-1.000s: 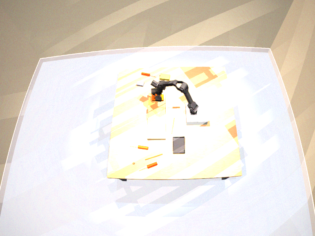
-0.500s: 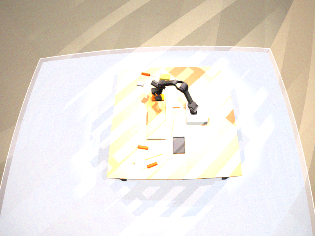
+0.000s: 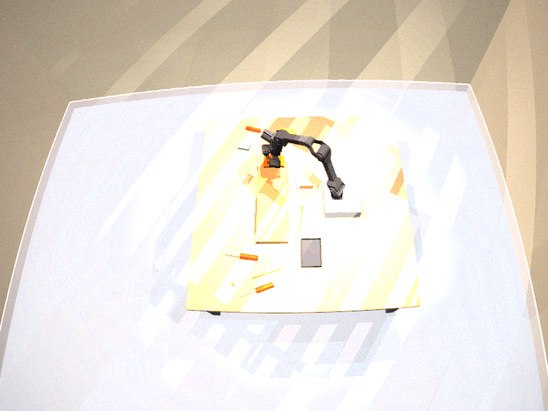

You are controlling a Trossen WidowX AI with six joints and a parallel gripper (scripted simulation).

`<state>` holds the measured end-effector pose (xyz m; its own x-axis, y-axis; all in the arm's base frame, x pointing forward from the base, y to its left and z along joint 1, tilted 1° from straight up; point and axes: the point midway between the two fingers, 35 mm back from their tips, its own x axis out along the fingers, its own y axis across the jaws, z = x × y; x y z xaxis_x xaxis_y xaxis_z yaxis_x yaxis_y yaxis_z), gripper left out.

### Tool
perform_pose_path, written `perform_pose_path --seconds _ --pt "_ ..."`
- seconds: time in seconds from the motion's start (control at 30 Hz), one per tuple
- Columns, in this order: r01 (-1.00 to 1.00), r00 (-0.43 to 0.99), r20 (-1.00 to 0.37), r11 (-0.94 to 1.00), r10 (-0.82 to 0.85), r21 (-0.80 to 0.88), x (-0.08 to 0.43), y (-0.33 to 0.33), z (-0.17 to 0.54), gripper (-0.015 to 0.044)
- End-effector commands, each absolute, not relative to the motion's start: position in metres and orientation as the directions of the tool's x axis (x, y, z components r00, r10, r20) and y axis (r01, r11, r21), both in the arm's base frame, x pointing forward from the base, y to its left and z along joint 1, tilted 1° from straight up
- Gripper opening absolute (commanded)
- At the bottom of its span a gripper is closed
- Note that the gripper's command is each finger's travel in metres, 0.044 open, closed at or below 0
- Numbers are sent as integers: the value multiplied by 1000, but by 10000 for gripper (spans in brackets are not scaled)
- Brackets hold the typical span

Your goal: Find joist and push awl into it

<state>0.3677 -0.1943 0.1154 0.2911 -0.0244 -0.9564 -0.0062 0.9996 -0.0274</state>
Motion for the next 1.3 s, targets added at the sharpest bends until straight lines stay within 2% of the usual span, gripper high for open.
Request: perform_pose_path --seconds 0.0,0.2,0.7,1.27 --pt "-13 296 -955 999 -26 -31 366 -194 130 0" --pt "-55 297 -955 998 -13 -31 373 -177 129 0" --pt "-305 289 -955 952 66 -27 398 -73 122 0" --pt "-565 255 -956 825 149 -22 392 46 115 0"
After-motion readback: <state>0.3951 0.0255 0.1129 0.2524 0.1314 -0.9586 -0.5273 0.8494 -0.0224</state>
